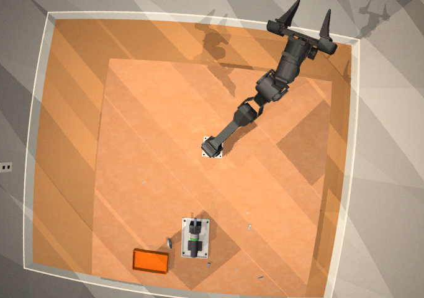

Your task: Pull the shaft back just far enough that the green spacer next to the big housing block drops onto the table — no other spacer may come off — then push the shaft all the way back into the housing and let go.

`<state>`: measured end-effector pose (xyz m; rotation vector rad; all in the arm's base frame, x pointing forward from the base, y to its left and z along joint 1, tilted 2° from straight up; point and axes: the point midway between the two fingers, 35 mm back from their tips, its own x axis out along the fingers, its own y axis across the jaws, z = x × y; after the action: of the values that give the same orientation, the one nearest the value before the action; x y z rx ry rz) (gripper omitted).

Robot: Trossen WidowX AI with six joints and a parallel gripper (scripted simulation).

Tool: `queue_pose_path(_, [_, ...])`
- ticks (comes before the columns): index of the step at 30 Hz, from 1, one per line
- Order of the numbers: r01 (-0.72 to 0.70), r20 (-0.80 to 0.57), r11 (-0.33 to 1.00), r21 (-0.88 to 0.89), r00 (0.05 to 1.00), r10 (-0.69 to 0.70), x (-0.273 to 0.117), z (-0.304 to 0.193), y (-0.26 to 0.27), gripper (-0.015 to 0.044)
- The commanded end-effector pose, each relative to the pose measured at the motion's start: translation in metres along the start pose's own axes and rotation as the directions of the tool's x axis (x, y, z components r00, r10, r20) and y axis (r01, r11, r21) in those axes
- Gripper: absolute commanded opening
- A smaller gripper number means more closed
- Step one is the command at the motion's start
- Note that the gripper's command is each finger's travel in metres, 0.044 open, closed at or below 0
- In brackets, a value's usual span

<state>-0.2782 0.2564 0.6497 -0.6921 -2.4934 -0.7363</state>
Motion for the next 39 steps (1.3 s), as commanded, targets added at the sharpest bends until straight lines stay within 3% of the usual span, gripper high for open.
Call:
queue_pose_path(1, [-0.003, -0.003, 1.0, -0.001, 1.0, 0.003, 0.0, -0.001, 0.0, 0.0426])
queue_pose_path(5, [-0.065, -0.08, 0.998, -0.013, 0.995, 0.064, -0.006, -0.021, 0.006, 0.044])
queue_pose_path(16, [-0.171, -0.508, 0.981, -0.096, 0.856, 0.1, -0.08, -0.191, -0.004, 0.044])
queue_pose_path(29, [-0.3, -0.874, 0.952, -0.061, 0.477, 0.094, -0.232, -0.34, -0.02, 0.044])
queue_pose_path(39, [-0.334, -0.978, 0.941, 0.057, 0.171, 0.12, -0.364, -0.401, -0.024, 0.044])
